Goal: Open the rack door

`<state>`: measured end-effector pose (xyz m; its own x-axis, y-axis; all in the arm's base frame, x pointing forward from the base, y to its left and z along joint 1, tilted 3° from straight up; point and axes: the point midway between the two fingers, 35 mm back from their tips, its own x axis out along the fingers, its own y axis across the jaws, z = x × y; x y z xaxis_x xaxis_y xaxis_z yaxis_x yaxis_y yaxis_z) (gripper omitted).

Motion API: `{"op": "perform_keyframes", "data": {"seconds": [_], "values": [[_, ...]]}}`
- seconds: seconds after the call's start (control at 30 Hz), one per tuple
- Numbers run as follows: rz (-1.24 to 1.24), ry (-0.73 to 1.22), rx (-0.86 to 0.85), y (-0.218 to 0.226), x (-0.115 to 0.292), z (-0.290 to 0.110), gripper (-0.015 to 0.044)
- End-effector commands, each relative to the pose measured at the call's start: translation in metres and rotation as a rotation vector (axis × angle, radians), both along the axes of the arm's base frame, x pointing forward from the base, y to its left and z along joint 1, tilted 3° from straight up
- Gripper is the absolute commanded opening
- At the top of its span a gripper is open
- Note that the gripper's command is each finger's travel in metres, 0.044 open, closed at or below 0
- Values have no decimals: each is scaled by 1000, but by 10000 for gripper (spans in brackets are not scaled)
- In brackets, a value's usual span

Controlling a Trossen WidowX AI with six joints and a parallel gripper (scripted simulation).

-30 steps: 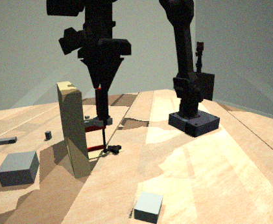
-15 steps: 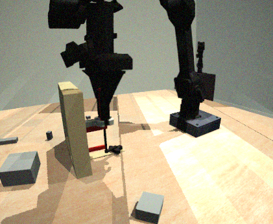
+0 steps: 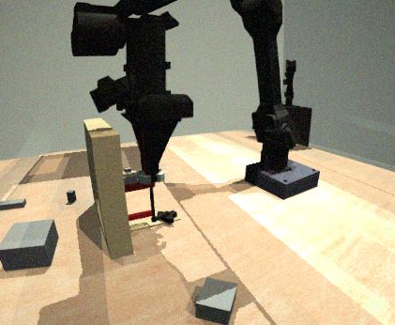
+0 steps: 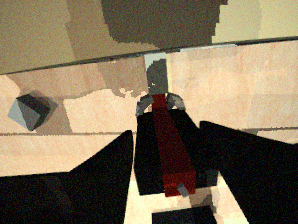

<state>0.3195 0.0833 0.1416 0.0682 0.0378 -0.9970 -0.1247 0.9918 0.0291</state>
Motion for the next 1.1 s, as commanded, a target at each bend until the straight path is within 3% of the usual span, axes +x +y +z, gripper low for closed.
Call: {"op": "perform_keyframes", "data": {"seconds": [0.0,0.07,0.5,0.63,1.07], "values": [[-4,-4,6,1,0,0,167],[-4,-4,6,1,0,0,114],[-4,-4,6,1,0,0,28],[4,-4,5,1,0,0,26],[609,-28,-37,1,0,0,26]]}}
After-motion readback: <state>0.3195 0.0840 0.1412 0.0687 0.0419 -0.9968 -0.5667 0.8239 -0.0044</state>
